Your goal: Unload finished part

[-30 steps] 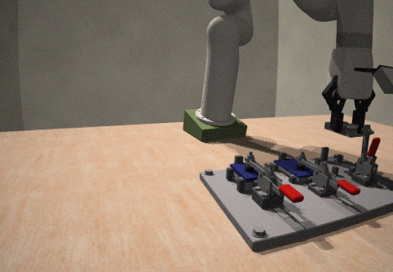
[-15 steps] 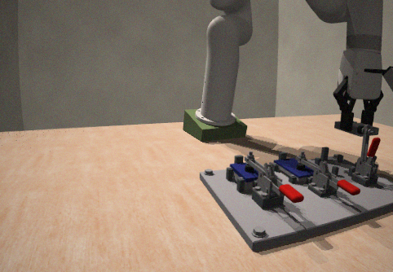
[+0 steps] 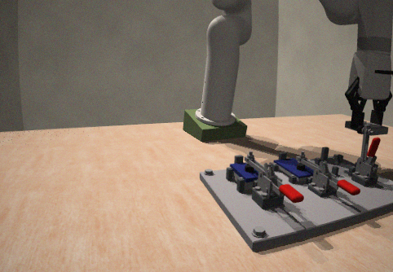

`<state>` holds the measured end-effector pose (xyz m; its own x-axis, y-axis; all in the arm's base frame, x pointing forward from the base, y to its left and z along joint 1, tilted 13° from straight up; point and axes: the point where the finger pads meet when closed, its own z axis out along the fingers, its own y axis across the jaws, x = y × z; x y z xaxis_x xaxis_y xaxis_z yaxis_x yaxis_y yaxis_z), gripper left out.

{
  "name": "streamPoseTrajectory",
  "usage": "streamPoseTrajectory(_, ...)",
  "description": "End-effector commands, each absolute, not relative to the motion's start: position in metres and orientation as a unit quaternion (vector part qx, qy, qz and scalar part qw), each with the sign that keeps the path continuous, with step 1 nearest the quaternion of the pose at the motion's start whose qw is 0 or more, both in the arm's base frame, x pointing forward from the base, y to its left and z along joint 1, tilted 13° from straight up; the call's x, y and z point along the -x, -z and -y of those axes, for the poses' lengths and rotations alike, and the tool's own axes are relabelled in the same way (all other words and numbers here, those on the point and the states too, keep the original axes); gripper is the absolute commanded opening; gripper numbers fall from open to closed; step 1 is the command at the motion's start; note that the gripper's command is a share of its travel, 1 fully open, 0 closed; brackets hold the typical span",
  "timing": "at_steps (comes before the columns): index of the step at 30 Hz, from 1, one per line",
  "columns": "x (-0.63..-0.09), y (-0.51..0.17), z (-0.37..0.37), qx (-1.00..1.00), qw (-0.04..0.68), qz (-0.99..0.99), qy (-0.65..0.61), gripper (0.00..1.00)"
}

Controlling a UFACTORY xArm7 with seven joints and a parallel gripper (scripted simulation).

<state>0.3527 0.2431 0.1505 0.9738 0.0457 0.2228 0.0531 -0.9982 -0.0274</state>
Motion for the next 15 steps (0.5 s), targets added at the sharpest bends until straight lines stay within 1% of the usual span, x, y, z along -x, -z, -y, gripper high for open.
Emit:
streamPoseTrajectory(1, -0.353, -0.152, -0.253, 0.993, 0.018, 0.025, 0.113, 0.00)
streamPoseTrajectory(15, -0.352, -0.153, -0.273, 0.993, 0.018, 0.025, 0.113, 0.00)
